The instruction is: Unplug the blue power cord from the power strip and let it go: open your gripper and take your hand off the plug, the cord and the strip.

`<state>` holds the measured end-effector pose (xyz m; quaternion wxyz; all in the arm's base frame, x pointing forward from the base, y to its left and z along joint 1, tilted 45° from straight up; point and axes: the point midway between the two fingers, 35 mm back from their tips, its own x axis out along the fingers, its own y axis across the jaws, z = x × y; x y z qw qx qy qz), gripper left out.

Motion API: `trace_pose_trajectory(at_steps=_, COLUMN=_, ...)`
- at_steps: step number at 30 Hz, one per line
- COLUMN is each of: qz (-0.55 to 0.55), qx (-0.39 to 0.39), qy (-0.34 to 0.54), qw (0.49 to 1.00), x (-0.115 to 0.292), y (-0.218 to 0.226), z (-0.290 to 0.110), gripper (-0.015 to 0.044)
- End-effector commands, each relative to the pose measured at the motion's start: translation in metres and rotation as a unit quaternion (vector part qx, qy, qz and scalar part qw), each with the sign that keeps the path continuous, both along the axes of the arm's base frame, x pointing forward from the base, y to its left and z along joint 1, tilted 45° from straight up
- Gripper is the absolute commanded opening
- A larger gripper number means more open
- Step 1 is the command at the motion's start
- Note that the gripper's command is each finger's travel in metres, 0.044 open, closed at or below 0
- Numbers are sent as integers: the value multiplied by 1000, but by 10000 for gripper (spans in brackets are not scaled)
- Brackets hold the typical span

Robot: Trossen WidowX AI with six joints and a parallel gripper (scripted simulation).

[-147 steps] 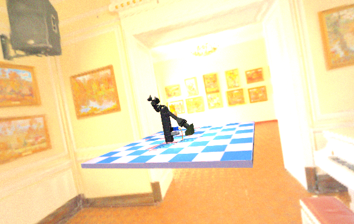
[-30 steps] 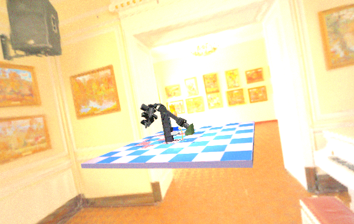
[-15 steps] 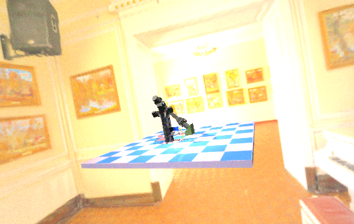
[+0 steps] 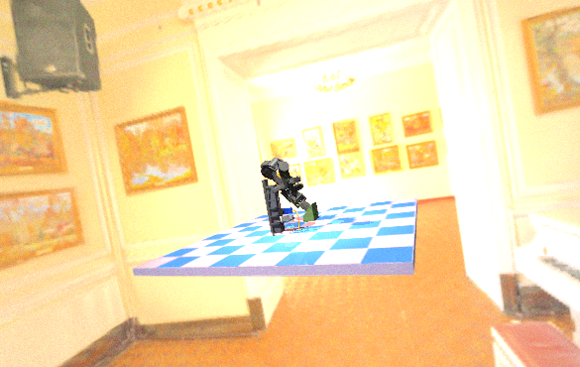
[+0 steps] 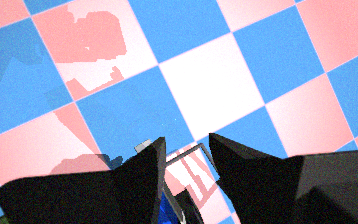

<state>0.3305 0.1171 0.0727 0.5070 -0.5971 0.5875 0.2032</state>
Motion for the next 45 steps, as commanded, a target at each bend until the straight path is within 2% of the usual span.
trace_pose_trajectory(at_steps=1, qz=79, qx=-121, qy=170, qw=975, x=-48, y=-25, z=-17, gripper=160)
trace_pose_trajectory(at_steps=3, qz=91, qx=-140, qy=199, qw=966, x=-55, y=-30, z=-18, gripper=160)
trace_pose_trajectory(at_steps=45, qz=91, qx=-142, qy=199, qw=965, x=-54, y=-59, z=10, gripper=160)
